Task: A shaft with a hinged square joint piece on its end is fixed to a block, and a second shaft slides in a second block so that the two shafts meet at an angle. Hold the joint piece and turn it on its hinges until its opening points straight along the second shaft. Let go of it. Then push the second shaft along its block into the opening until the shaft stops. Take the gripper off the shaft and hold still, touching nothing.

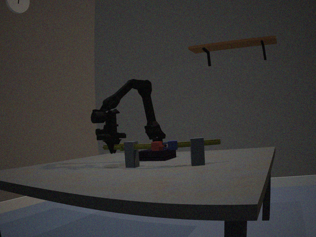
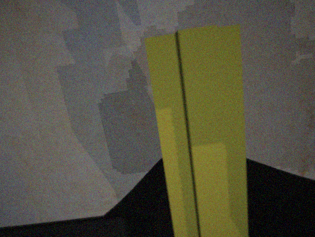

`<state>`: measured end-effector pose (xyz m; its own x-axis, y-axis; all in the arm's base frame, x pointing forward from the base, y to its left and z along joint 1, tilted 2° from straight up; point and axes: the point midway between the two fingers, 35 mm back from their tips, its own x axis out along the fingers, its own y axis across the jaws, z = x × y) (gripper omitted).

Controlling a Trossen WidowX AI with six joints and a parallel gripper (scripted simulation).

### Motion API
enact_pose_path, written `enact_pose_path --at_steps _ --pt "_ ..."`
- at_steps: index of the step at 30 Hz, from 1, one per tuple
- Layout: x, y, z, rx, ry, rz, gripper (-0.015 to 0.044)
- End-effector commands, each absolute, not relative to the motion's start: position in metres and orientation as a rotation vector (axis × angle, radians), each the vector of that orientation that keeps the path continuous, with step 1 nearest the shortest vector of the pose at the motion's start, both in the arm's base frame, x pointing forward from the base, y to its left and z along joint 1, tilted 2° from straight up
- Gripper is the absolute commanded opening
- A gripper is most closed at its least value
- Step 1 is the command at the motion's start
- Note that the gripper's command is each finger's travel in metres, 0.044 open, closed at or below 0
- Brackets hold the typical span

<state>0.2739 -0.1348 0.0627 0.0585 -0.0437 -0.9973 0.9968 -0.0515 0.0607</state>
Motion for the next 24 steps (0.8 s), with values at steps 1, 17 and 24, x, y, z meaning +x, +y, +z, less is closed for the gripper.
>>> enact_pose_path --at_steps 1,17,24 --pt "0.275 -0.127 0.061 1.247 1.109 -1.222 0.0000" --pt "0.275 -0.114 0.062 1.246 1.109 -1.225 0.0000" --pt "0.275 -0.114 0.062 1.246 1.109 -1.225 0.0000"
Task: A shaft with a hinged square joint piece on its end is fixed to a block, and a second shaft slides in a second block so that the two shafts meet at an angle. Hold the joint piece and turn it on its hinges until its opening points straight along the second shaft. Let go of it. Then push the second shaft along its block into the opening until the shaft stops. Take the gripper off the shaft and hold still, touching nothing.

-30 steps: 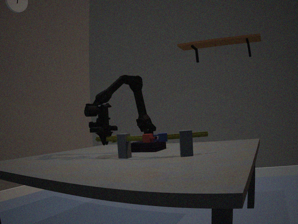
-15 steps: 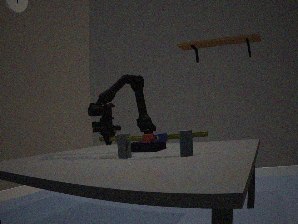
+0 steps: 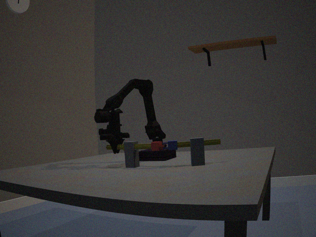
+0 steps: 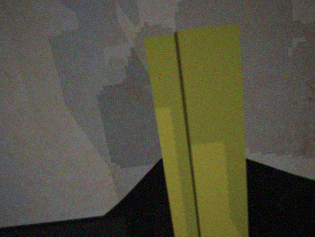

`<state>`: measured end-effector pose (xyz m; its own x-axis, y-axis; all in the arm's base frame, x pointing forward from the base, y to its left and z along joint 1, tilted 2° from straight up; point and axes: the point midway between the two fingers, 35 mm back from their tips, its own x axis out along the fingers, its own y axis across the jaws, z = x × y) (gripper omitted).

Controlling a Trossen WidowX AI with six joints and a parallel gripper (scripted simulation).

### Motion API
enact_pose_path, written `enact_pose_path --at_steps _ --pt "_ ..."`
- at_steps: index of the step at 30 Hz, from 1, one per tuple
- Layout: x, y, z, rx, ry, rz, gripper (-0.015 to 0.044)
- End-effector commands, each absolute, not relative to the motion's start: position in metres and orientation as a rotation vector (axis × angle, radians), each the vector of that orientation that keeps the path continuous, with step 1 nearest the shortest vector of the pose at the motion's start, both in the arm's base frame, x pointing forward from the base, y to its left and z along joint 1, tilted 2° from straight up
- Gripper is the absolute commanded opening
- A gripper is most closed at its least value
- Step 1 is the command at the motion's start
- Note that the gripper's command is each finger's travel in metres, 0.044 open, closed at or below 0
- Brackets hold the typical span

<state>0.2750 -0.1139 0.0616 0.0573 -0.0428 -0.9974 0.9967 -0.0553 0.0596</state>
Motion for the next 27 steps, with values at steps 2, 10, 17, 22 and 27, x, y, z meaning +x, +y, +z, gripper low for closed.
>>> enact_pose_path --at_steps 2,10,17,22,27 --pt "0.2751 -0.1139 0.0616 1.246 1.109 -1.225 0.0026" --pt "0.2751 -0.1139 0.0616 1.246 1.109 -1.225 0.0093" --pt "0.2751 -0.1139 0.0616 1.246 1.109 -1.225 0.0277" --pt "0.2751 -0.1139 0.0616 1.246 1.109 -1.225 0.0408" --pt "0.2751 -0.1139 0.0616 1.246 1.109 -1.225 0.0440"
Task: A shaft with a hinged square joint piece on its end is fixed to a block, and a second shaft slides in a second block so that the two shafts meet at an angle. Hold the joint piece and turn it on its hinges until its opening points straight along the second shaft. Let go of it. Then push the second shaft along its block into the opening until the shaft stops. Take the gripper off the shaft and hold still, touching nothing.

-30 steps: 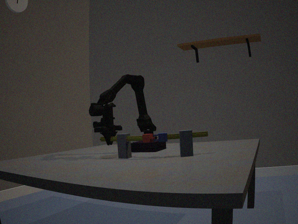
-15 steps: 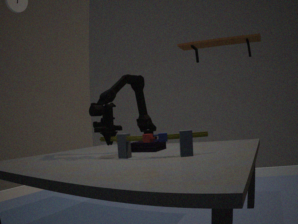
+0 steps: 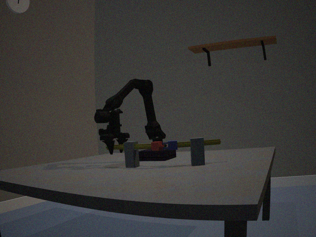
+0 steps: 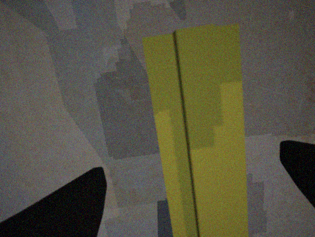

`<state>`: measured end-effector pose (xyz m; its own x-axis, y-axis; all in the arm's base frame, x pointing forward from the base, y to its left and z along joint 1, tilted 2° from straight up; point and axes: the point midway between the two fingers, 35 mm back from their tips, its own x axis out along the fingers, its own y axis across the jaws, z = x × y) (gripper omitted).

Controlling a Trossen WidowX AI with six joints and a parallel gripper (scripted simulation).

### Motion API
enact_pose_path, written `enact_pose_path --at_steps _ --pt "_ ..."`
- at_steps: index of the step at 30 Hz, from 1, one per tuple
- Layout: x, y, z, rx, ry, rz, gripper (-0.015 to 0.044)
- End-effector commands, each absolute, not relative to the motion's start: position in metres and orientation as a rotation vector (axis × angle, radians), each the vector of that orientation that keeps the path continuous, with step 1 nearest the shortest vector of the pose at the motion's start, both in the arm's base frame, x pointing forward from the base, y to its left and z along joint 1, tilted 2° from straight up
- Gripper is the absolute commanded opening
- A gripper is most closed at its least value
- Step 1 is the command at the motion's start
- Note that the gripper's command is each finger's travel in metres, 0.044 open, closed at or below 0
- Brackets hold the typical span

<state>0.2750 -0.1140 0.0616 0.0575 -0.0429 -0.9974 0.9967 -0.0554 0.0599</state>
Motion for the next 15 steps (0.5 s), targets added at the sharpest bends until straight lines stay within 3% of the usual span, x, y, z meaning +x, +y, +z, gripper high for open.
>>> enact_pose_path --at_steps 1,15 --pt "0.275 -0.114 0.062 1.246 1.109 -1.225 0.0440" --pt "0.274 -0.113 0.090 1.248 1.110 -1.222 0.0440"
